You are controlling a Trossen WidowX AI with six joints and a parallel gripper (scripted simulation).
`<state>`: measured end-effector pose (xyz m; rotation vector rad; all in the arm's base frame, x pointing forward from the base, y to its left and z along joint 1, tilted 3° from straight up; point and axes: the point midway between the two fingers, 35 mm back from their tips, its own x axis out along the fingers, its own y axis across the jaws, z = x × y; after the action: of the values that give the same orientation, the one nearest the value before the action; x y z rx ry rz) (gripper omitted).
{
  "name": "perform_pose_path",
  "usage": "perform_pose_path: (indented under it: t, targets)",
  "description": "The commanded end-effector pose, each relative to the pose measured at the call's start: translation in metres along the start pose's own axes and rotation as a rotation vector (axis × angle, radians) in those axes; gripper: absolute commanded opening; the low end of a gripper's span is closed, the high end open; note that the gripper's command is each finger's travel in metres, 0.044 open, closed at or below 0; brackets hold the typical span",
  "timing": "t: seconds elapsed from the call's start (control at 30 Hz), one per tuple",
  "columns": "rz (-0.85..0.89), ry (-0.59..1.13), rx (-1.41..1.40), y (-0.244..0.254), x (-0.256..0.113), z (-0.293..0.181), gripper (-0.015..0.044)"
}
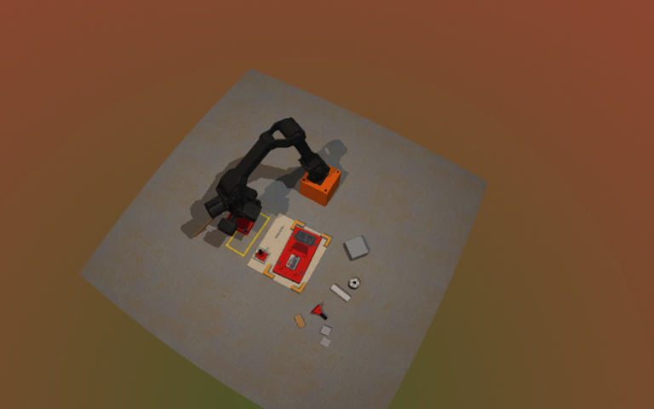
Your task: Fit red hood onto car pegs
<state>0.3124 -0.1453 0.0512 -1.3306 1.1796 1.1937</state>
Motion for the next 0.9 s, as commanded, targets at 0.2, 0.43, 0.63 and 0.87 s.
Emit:
perform_pose_path:
  t: [0.2,0.43,0.63,0.87]
  targets:
    - [0.002,-0.004,-0.285,0.0037,0.0005,0.0013,0.0000]
    - [0.002,-0.004,-0.471,0.0055,0.0001,0.0017,0.0000]
    - [0.002,-0.005,-0.630,0.0071,-0.0001,0.0021,0.0000]
    - [0.002,-0.006,-0.817,0.0088,-0.0005,0.0025,0.0000]
